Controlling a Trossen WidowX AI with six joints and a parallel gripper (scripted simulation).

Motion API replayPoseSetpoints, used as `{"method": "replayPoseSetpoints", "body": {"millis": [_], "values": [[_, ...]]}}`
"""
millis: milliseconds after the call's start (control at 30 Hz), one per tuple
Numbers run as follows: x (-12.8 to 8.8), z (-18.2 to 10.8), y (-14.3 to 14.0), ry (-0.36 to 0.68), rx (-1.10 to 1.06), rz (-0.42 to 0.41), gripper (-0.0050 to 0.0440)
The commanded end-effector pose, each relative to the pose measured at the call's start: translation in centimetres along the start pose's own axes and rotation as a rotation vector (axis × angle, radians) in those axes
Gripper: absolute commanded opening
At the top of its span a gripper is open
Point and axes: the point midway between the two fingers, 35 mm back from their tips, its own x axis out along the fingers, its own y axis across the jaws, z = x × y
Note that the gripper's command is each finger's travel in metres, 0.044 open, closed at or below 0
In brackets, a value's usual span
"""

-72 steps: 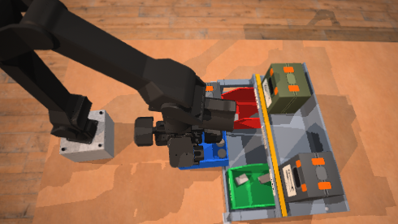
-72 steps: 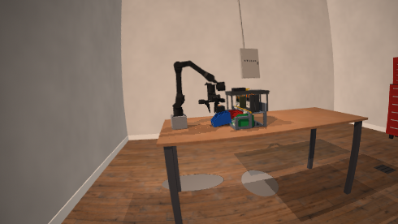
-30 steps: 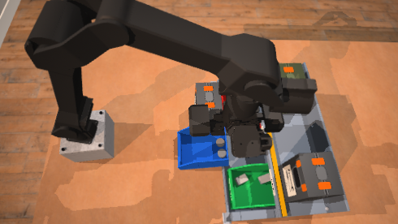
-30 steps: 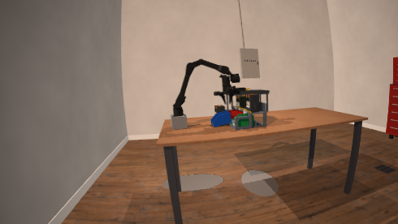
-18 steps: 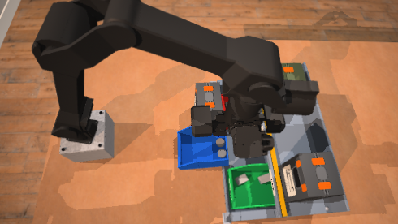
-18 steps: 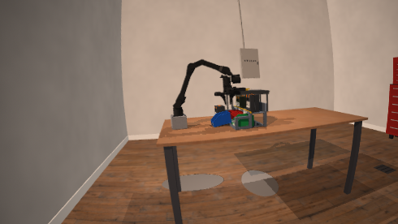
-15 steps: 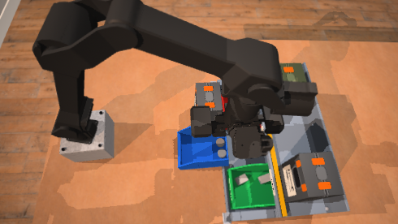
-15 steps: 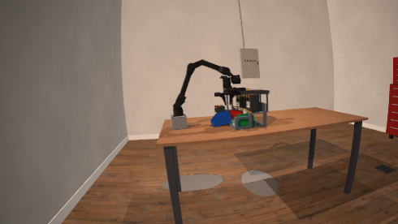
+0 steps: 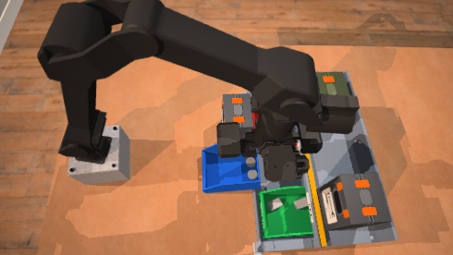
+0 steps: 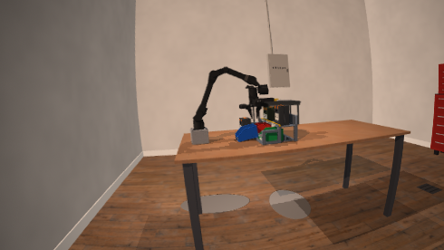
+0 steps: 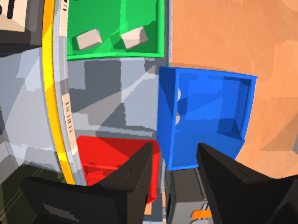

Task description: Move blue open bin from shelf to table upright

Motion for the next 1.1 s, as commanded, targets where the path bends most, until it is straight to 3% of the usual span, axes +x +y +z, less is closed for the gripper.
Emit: {"method": "replayPoseSetpoints", "body": {"millis": [0,1067], "values": [[-0.2,0.0,0.1,-0.003,0.002,0.017,0.015],[1.6,0.0,0.1,-0.003,0.002,0.017,0.015]]}}
